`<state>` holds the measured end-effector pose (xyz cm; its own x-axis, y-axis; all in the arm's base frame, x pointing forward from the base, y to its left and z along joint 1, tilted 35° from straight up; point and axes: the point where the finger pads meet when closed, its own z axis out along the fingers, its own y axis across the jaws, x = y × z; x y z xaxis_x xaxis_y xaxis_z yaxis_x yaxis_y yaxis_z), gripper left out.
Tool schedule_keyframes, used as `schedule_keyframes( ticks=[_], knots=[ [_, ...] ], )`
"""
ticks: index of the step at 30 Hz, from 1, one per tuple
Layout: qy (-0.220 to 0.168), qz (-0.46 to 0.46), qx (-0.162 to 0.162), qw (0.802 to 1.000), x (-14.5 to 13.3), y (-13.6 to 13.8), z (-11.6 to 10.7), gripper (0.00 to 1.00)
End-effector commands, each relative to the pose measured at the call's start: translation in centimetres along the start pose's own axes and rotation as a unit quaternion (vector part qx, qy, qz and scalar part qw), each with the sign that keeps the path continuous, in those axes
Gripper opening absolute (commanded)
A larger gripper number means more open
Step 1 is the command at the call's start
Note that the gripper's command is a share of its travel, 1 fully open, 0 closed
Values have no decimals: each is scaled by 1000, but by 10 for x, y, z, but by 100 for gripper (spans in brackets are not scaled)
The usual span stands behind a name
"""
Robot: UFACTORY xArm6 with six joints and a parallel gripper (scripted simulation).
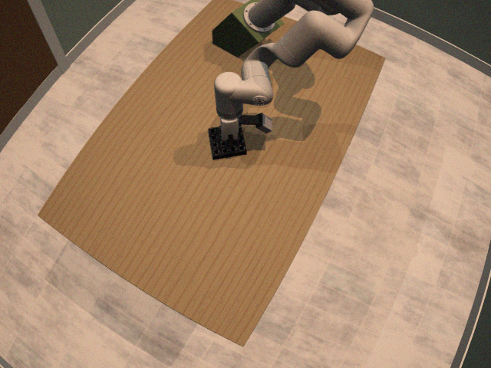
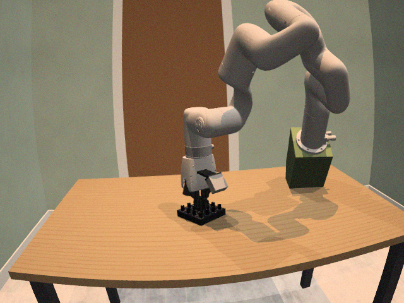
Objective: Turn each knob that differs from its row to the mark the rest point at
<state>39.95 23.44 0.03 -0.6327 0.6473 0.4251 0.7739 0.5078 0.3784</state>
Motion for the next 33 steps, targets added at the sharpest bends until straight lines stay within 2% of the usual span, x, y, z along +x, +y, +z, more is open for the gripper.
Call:
schedule_keyframes(
  ticks=[1,10,20,22,33],
  knots=[
    [-1,46,1,999,0,1,-1,8],
    [-1,123,1,992,0,1,-1,8],
    [-1,248,0,969,0,1,-1,8],
    [-1,248,0,969,0,1,-1,8],
    [-1,387,0,922,0,1,-1,8]
  ],
)
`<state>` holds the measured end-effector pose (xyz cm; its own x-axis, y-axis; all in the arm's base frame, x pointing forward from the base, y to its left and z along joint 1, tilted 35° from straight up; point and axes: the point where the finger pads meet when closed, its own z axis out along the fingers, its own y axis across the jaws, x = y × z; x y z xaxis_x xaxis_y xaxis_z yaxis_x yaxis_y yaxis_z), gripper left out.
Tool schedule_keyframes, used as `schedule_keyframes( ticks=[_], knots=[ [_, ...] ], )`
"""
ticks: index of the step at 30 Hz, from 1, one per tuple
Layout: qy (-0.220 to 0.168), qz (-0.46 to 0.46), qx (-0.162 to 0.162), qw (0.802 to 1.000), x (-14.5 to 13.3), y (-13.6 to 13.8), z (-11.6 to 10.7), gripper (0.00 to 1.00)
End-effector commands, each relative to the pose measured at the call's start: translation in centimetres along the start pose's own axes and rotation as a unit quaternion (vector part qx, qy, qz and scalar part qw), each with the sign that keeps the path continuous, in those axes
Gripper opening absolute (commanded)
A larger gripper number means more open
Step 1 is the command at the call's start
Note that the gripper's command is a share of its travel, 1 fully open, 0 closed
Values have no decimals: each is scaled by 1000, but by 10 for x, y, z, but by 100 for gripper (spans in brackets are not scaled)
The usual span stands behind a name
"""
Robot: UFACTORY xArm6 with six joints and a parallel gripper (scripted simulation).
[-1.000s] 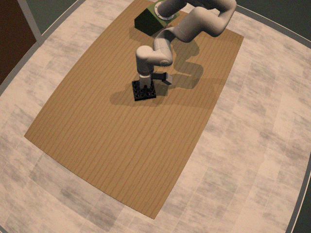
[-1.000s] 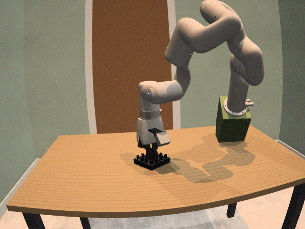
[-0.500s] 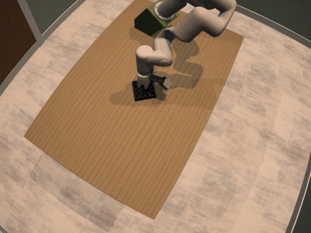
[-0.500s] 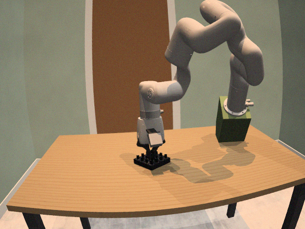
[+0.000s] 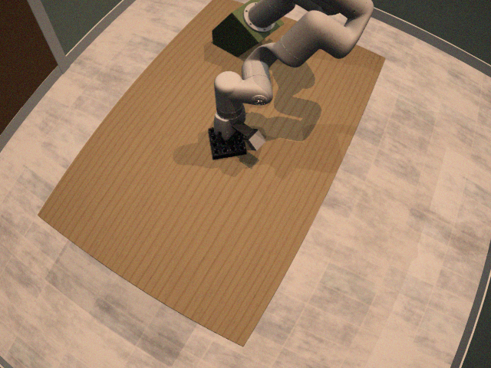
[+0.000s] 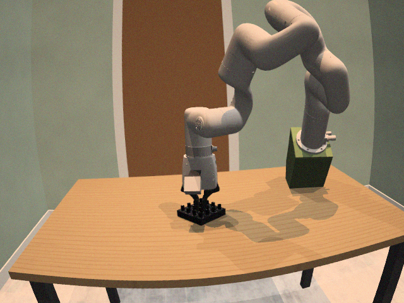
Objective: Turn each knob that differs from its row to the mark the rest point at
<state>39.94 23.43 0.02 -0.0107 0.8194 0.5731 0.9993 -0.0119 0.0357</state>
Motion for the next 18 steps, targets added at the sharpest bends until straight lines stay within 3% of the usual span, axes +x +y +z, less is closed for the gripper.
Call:
schedule_keyframes(
  ticks=[1,18],
  knots=[
    [-4,73,3,997,1,1,-1,8],
    [-5,245,2,969,1,1,-1,8]
  ],
)
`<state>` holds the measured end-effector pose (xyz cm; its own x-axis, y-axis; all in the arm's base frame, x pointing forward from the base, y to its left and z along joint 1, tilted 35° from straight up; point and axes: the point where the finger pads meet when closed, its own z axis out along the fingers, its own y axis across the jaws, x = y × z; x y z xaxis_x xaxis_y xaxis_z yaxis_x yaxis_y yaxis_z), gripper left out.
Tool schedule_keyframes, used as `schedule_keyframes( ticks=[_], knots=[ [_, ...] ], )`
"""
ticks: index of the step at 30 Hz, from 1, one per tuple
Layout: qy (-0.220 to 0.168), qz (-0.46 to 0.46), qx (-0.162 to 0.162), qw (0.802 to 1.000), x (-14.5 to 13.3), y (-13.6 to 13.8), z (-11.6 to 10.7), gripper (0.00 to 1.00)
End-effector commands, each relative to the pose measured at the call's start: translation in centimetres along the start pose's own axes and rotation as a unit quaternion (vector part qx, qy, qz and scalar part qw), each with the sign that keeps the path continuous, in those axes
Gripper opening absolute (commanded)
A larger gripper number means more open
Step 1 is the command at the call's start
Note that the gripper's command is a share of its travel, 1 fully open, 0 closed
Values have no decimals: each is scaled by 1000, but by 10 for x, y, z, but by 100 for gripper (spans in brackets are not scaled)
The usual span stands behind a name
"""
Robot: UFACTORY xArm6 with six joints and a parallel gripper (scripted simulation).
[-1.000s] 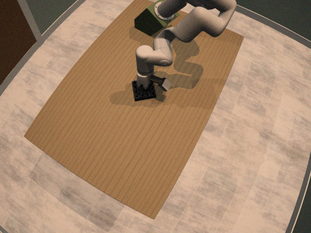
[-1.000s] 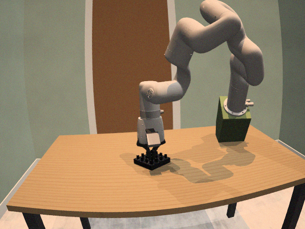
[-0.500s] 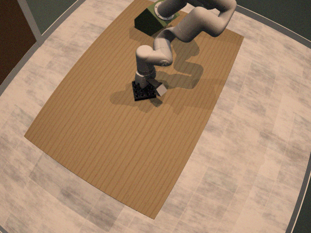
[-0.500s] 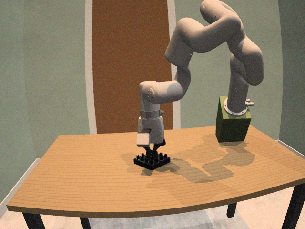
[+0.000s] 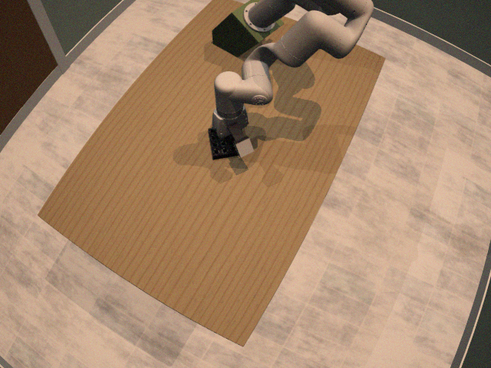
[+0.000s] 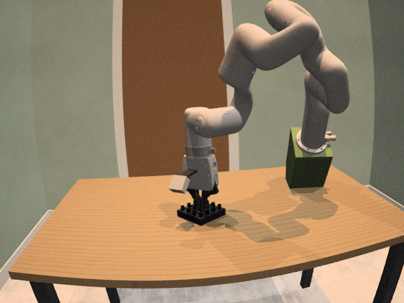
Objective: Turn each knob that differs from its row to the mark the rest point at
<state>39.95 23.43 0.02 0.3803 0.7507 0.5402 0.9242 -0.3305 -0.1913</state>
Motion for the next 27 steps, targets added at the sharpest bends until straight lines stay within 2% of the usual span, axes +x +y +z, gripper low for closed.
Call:
schedule_keyframes(
  ticks=[1,16,27],
  knots=[
    [-4,57,1,998,1,1,-1,8],
    [-4,149,1,989,1,1,-1,8],
    [-4,178,1,984,1,1,-1,8]
  ],
)
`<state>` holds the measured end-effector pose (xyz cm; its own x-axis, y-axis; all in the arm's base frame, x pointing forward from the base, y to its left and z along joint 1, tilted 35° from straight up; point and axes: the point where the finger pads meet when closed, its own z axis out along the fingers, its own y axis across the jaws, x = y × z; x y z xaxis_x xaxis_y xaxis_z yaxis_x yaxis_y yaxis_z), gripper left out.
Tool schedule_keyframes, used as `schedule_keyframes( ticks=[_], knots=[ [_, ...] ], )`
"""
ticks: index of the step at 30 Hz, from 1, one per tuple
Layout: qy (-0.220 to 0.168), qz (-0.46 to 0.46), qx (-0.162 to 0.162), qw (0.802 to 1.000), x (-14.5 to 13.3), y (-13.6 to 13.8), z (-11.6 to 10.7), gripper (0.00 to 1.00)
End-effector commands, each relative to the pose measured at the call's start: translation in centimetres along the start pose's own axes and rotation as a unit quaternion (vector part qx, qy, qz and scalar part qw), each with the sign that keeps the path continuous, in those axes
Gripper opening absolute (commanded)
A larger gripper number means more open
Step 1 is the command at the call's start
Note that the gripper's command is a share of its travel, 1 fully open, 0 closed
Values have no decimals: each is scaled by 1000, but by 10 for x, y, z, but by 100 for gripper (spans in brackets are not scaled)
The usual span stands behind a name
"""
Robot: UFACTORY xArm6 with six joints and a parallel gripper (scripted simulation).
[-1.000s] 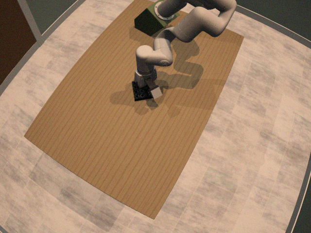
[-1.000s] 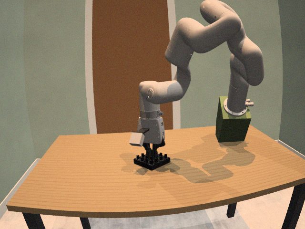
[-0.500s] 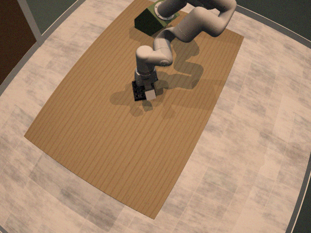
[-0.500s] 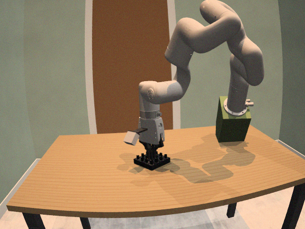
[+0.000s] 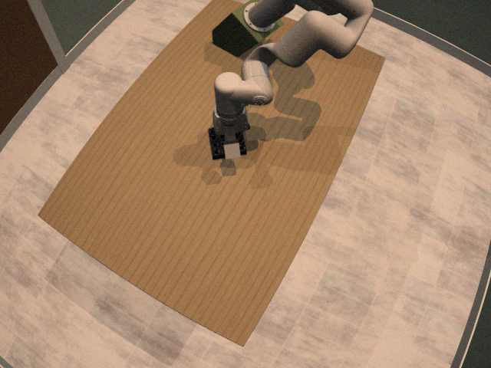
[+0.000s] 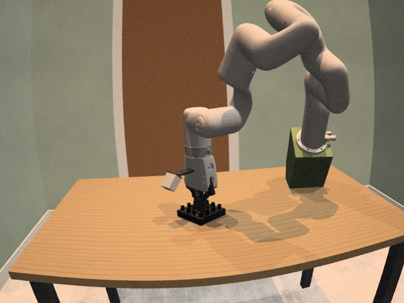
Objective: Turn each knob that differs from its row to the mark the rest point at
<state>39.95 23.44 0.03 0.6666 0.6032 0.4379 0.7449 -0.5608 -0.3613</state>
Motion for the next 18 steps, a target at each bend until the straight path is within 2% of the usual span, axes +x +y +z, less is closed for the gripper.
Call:
schedule_keyframes(
  ticks=[1,18],
  knots=[
    [0,11,-1,1000,1,1,-1,8],
    [0,18,-1,1000,1,1,-1,8]
  ],
)
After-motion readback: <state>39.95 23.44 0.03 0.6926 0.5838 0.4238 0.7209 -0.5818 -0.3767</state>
